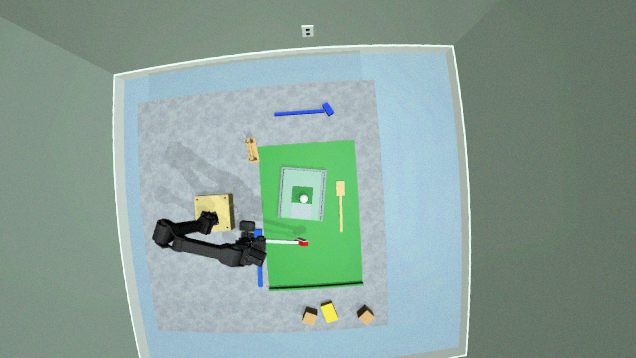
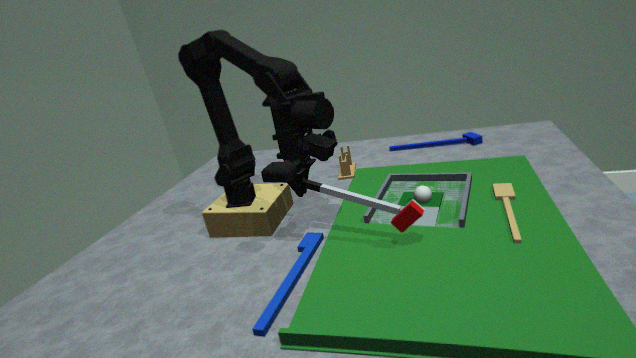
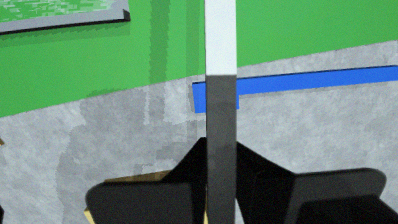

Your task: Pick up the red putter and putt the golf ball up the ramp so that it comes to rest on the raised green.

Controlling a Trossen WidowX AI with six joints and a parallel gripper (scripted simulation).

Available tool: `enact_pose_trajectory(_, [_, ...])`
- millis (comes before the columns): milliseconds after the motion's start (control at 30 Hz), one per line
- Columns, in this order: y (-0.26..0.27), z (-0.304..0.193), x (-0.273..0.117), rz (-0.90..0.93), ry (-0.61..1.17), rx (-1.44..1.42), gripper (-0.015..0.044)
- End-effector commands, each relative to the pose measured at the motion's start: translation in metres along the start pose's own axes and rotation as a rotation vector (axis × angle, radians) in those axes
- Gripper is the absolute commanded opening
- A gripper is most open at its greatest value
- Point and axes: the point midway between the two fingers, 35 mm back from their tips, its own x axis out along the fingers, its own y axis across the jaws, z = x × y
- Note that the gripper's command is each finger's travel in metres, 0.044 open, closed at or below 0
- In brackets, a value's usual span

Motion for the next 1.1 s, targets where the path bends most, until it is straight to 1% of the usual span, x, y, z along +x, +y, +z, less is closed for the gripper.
enact_pose_trajectory(0, [-0.0007,0.0,-0.015,-0.01,-0.018,0.002,0.0])
enact_pose_trajectory(33, [-0.0007,0.0,-0.015,-0.01,-0.018,0.002,0.0])
enact_pose_trajectory(67, [-0.0001,0.0004,-0.0062,-0.002,-0.006,0.0,0.0])
enact_pose_trajectory(1067, [-0.0001,0.0004,-0.0062,-0.002,-0.006,0.0,0.0])
